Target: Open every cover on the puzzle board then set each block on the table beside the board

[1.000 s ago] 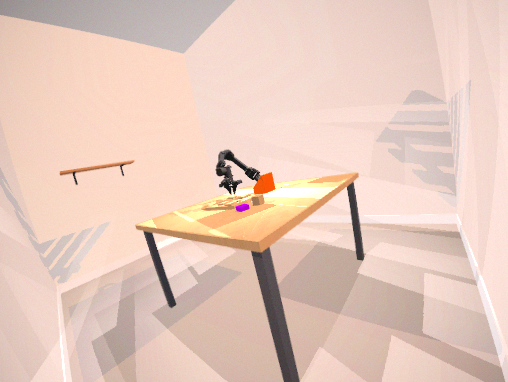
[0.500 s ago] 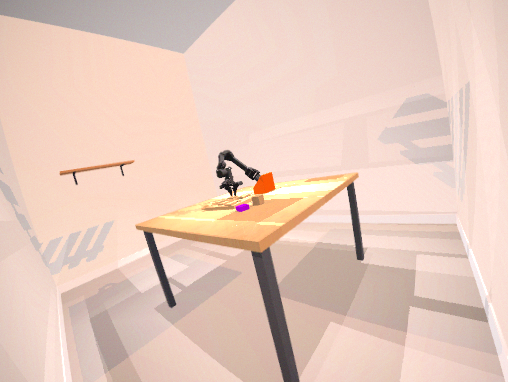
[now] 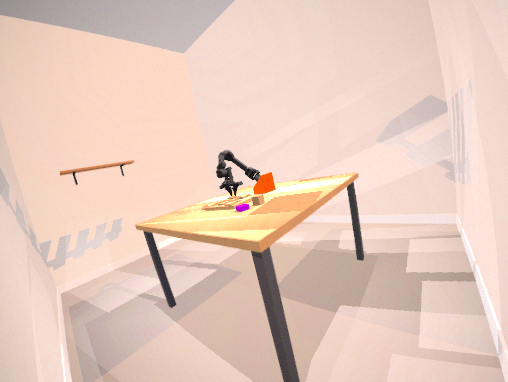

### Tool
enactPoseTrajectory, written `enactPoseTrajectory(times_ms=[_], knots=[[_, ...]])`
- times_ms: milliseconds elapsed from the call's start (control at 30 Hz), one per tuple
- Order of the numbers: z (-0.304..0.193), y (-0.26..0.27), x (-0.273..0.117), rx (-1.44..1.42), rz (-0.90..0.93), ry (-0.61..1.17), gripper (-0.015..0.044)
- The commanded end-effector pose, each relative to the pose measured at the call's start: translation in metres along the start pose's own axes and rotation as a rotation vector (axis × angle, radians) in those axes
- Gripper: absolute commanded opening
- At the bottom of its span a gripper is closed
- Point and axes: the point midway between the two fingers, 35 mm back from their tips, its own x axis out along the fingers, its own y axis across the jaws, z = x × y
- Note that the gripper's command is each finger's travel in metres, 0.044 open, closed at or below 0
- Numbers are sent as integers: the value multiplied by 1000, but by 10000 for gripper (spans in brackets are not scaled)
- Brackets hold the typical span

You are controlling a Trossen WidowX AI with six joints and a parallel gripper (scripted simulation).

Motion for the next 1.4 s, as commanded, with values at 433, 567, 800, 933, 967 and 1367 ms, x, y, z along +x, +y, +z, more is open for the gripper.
enactPoseTrajectory(times_ms=[433,567,800,933,967,1367], knots=[[0,0,16,-4,-5,1,144],[-1,0,19,-4,-6,1,144],[-1,0,22,-4,-6,1,144],[-1,0,23,-4,-6,1,144],[-1,0,23,-4,-6,1,144],[-1,0,33,-4,-6,1,144]])
